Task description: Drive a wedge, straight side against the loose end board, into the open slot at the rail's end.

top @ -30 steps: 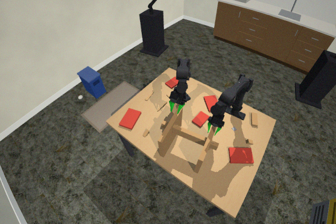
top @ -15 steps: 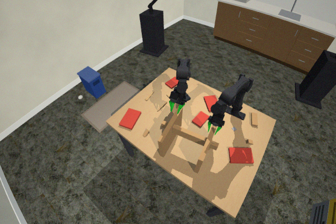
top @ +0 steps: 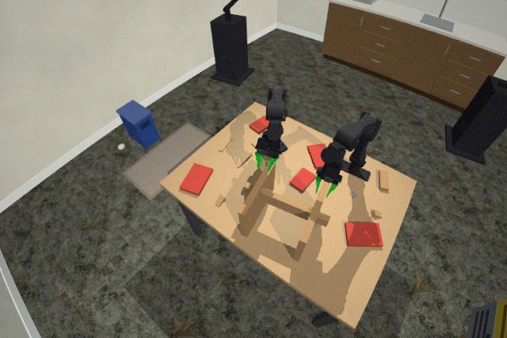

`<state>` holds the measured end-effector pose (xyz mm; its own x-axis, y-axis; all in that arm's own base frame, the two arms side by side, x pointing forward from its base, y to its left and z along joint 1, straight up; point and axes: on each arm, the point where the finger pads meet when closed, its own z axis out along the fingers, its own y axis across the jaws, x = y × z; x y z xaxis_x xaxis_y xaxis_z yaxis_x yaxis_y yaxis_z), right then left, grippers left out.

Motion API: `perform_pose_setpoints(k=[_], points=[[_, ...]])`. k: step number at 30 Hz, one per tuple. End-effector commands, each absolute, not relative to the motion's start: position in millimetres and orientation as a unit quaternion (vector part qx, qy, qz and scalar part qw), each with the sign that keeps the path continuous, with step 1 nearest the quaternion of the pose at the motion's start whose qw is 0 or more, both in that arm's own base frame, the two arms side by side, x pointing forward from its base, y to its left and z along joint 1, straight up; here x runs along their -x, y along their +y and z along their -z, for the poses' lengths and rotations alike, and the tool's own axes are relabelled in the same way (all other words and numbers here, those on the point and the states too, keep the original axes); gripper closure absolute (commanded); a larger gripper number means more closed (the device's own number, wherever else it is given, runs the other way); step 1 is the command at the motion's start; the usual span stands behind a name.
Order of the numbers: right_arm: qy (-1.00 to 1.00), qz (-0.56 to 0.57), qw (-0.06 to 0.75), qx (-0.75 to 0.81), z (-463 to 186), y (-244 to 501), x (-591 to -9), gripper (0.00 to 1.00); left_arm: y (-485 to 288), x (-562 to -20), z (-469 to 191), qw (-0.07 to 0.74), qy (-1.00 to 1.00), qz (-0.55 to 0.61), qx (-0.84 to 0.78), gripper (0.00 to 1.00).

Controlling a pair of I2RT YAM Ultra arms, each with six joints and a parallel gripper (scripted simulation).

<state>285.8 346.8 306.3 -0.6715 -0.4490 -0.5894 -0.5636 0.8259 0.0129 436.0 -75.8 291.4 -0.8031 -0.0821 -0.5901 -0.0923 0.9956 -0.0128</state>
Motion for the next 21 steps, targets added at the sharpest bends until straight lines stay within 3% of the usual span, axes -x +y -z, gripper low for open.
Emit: perform_pose_setpoints(k=[1, 21], points=[[0.896, -0.122, 0.329, 0.272, -337.2, 348.2, -282.5, 0.55, -65.7, -426.4, -299.8, 0.281, 0.958, -0.023, 0.049, 0.56], [0.902, -0.107, 0.325, 0.263, -323.1, 336.7, -298.3, 0.55, -67.6, -435.6, -318.3, 0.335, 0.941, -0.003, 0.050, 0.56]])
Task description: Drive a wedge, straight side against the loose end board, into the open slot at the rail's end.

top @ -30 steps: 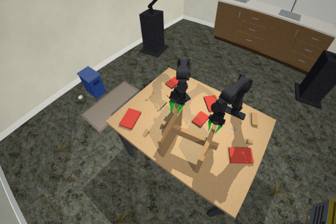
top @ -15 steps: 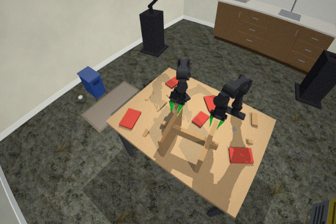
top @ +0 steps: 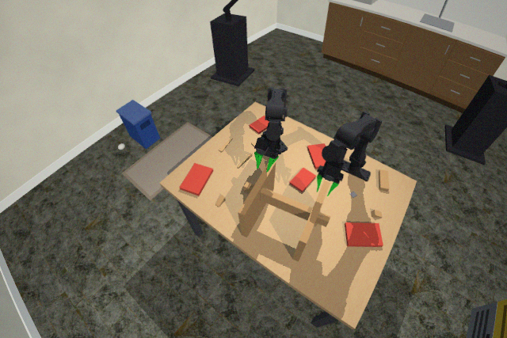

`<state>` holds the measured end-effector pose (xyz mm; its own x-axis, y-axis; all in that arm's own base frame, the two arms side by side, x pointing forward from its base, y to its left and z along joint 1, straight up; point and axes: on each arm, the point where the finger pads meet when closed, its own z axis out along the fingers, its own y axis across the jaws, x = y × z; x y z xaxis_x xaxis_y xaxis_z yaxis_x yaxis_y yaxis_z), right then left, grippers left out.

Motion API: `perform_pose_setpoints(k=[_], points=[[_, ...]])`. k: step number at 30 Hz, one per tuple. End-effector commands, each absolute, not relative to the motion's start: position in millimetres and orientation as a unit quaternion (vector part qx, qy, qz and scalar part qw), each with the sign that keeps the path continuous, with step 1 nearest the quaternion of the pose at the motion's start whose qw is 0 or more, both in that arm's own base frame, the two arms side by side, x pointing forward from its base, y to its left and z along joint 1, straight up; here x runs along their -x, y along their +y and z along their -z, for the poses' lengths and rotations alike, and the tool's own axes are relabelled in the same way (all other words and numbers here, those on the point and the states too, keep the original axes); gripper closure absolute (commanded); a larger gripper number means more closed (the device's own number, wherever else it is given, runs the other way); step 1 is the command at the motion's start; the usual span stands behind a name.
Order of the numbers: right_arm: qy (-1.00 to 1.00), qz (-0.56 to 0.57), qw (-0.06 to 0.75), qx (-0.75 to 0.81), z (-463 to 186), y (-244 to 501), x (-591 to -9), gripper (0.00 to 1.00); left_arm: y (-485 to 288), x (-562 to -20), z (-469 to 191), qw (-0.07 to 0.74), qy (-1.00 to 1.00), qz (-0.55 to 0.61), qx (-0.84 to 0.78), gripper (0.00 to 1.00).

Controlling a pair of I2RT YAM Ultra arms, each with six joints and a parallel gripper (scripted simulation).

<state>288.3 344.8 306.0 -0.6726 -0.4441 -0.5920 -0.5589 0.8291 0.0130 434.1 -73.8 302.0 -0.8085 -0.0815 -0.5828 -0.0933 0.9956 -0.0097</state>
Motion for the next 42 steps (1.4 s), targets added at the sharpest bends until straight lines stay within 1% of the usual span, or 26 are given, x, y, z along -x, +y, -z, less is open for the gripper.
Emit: perform_pose_setpoints(k=[1, 11, 23, 26, 40, 42], points=[[0.900, -0.115, 0.328, 0.262, -324.6, 337.3, -300.4, 0.55, -68.3, -437.1, -320.9, 0.343, 0.938, 0.000, 0.049, 0.56], [0.882, -0.142, 0.389, 0.225, -346.6, 312.6, -336.7, 0.55, -62.9, -446.5, -340.6, 0.408, 0.912, 0.019, 0.043, 0.56], [0.848, -0.147, 0.485, 0.158, -376.6, 240.3, -383.0, 0.55, -44.7, -443.3, -369.0, 0.499, 0.865, 0.032, 0.034, 0.56], [0.845, -0.148, 0.491, 0.153, -378.7, 236.3, -384.8, 0.55, -45.4, -443.0, -370.1, 0.505, 0.862, 0.034, 0.034, 0.56], [0.784, -0.113, 0.605, 0.084, -409.0, 136.4, -406.7, 0.55, -22.4, -424.9, -401.0, 0.609, 0.793, 0.030, 0.020, 0.56], [0.784, -0.113, 0.605, 0.084, -409.0, 136.4, -406.7, 0.55, -22.4, -424.9, -401.0, 0.609, 0.793, 0.030, 0.020, 0.56]])
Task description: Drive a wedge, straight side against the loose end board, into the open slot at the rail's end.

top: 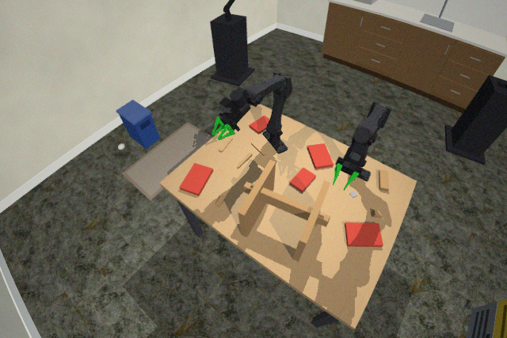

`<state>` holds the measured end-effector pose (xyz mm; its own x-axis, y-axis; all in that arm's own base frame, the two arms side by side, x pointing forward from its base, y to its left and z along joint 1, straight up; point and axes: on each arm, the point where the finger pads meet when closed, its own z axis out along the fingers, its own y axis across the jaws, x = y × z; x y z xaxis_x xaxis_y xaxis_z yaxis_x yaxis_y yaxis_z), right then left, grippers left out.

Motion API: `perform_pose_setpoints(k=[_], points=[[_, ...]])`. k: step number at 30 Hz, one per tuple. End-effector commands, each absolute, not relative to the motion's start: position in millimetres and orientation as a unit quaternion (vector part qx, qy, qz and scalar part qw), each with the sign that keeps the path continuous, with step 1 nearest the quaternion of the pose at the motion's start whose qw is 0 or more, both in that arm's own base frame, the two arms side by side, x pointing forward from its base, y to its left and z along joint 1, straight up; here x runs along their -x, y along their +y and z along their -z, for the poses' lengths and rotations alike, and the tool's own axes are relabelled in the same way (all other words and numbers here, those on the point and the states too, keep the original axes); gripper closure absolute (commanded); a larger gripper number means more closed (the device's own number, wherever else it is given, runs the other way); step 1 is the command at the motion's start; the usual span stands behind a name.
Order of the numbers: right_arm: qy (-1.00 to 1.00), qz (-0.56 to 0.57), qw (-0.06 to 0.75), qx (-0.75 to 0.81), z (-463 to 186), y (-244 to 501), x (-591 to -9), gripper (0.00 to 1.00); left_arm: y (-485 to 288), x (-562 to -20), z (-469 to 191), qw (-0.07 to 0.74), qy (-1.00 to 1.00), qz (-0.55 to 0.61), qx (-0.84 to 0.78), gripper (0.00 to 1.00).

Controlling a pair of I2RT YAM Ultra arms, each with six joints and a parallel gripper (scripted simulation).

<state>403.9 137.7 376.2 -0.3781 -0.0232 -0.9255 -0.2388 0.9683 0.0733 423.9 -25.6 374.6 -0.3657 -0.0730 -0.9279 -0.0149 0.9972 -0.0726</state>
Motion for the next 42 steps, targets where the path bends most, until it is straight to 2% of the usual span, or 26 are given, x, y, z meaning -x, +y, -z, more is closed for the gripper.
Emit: perform_pose_setpoints(k=[1, 15, 26, 29, 42], points=[[0.779, -0.113, 0.612, 0.079, -411.9, 131.3, -407.6, 0.55, -21.8, -425.6, -399.7, 0.612, 0.790, 0.030, 0.020, 0.56], [0.696, -0.033, 0.717, 0.027, -432.8, 31.1, -387.6, 0.55, -1.9, -388.4, -427.1, 0.713, 0.702, 0.007, -0.001, 0.56], [0.678, 0.002, 0.735, 0.006, -429.4, -1.5, -375.1, 0.55, 4.7, -373.6, -426.8, 0.732, 0.681, -0.004, -0.002, 0.56], [0.669, -0.003, 0.743, -0.003, -446.3, -2.5, -369.9, 0.55, 6.1, -370.4, -440.5, 0.737, 0.676, -0.001, 0.005, 0.56], [0.681, 0.001, 0.733, -0.001, -436.3, 0.9, -377.5, 0.55, -1.9, -379.5, -421.5, 0.715, 0.699, 0.001, -0.003, 0.56]])
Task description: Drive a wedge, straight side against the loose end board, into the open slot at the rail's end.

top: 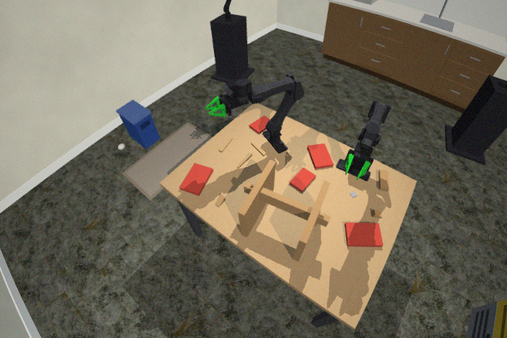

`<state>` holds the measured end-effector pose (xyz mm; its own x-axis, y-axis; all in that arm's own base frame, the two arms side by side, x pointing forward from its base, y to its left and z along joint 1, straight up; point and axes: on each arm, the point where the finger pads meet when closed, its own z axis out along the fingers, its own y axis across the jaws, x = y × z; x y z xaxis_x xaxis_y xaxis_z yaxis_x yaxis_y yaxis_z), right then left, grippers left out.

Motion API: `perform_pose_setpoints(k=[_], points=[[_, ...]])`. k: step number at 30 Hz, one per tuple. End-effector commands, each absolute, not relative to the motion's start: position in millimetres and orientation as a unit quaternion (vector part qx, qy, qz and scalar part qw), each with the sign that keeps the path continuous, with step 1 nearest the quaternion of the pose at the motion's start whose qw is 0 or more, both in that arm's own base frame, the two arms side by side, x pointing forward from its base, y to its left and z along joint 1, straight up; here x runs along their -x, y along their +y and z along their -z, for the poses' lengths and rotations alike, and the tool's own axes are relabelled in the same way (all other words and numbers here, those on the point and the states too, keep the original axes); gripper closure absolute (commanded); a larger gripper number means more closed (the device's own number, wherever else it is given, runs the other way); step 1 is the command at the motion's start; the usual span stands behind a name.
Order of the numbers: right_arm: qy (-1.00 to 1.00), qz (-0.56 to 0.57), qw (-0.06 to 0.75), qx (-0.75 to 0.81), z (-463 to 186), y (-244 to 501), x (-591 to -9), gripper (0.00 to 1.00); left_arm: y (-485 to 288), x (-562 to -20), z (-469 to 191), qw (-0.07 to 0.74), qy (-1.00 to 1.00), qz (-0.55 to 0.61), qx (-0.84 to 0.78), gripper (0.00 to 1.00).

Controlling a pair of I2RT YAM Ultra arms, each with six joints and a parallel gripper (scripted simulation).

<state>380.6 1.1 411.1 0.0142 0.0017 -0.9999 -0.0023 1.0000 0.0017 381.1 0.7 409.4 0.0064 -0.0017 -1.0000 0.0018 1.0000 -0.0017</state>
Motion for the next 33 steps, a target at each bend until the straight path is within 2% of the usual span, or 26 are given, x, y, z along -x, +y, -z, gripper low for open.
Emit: perform_pose_setpoints(k=[1, 4, 5, 21, 22, 27, 33], points=[[0.681, 0.001, 0.732, -0.001, -436.3, 0.9, -377.5, 0.55, 1.6, -378.8, -419.0, 0.714, 0.700, -0.002, 0.000, 0.56], [0.680, 0.000, 0.734, 0.003, -438.3, 3.6, -374.2, 0.55, 1.1, -382.1, -414.5, 0.710, 0.704, -0.002, -0.001, 0.56], [0.681, 0.000, 0.733, 0.004, -437.5, 4.6, -374.5, 0.62, 0.9, -383.2, -411.7, 0.708, 0.706, -0.002, -0.001, 0.56], [0.684, -0.001, 0.729, 0.006, -433.9, 3.7, -377.9, 0.62, -2.0, -381.0, -411.5, 0.711, 0.703, 0.000, -0.004, 0.56], [0.712, 0.014, 0.702, -0.002, -410.8, -6.7, -388.2, 0.62, -2.0, -381.0, -411.5, 0.711, 0.703, 0.000, -0.004, 0.56], [0.724, 0.023, 0.690, 0.013, -402.5, -4.1, -386.8, 0.62, -2.0, -381.0, -411.5, 0.711, 0.703, 0.000, -0.004, 0.56], [0.775, 0.064, 0.627, 0.043, -362.2, -18.3, -403.3, 0.62, -2.0, -381.0, -411.5, 0.711, 0.703, 0.000, -0.004, 0.56]])
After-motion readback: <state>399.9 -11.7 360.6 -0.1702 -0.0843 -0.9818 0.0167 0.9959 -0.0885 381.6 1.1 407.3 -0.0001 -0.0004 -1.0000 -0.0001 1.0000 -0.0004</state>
